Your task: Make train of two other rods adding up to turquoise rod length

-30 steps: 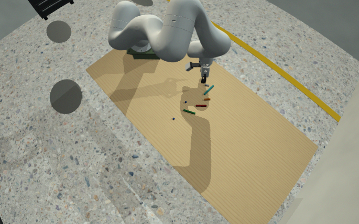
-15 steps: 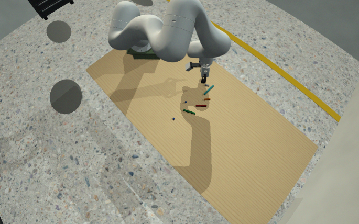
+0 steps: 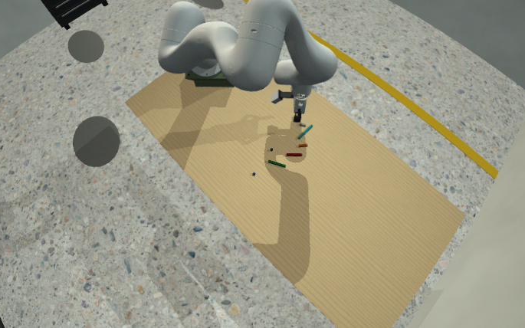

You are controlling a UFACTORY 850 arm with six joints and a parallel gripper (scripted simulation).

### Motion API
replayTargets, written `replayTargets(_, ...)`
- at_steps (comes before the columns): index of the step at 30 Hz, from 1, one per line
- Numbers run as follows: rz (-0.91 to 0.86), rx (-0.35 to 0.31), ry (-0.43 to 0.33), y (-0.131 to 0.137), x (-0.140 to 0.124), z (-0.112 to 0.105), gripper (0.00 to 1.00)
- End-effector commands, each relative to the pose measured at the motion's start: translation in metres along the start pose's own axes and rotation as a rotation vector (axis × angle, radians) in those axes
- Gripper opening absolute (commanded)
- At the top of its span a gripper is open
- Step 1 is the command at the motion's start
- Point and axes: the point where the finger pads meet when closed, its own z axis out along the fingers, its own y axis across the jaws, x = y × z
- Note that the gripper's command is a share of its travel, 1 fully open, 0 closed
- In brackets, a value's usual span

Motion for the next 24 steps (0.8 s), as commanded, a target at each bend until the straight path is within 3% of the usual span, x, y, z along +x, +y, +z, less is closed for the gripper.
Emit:
replayTargets(1,0.118,0.0,-0.002,-0.004,-0.003,0.0,1.0)
replayTargets(24,0.76,0.0,-0.001,-0.026,-0.013,0.0,1.0)
